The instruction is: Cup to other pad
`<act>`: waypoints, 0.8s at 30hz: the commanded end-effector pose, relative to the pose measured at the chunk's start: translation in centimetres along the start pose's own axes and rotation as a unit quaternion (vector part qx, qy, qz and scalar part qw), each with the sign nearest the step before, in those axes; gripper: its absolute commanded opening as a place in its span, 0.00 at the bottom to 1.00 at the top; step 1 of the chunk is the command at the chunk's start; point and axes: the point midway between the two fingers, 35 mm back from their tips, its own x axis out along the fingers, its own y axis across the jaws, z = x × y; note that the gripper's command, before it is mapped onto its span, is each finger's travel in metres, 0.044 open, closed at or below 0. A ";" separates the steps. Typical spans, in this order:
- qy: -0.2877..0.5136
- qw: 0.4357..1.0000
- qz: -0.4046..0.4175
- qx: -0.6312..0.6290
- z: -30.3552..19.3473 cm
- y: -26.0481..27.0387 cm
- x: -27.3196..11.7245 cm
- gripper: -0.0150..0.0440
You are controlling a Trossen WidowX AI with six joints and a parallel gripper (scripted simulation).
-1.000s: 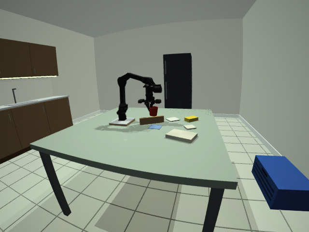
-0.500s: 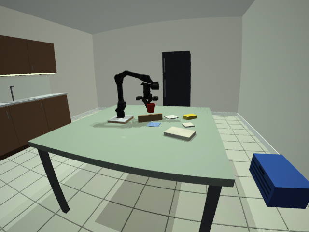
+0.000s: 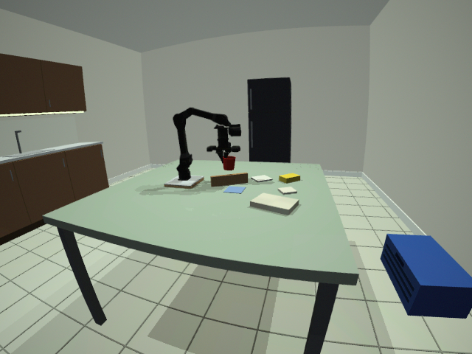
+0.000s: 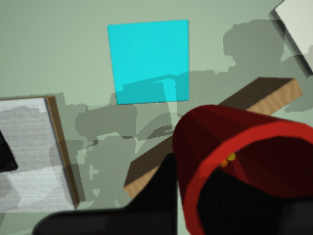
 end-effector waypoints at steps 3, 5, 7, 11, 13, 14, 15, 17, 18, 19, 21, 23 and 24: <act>0.001 1.000 -0.001 0.003 0.9 0.7 -0.1 0.25; 0.001 1.000 -0.001 0.003 1.3 0.9 -0.1 0.25; 0.001 1.000 -0.001 0.003 1.6 1.2 -0.1 0.25; 0.000 1.000 0.000 0.003 2.2 1.6 -0.2 0.25; 0.000 1.000 0.000 0.003 2.5 1.8 -0.2 0.25; 0.000 1.000 0.000 0.003 2.7 1.9 -0.2 0.25; 0.000 1.000 0.000 0.003 2.8 2.0 -0.2 0.25; 0.000 1.000 0.000 0.003 3.1 2.2 -0.2 0.25; 0.000 1.000 0.000 0.003 3.3 2.3 -0.2 0.25; 0.000 1.000 0.000 0.003 3.5 2.4 -0.2 0.25; 0.000 1.000 0.000 0.003 3.8 2.6 -0.2 0.25; 0.000 1.000 0.000 0.003 4.1 2.8 -0.2 0.25; 0.000 1.000 0.000 0.003 4.2 3.0 -0.3 0.25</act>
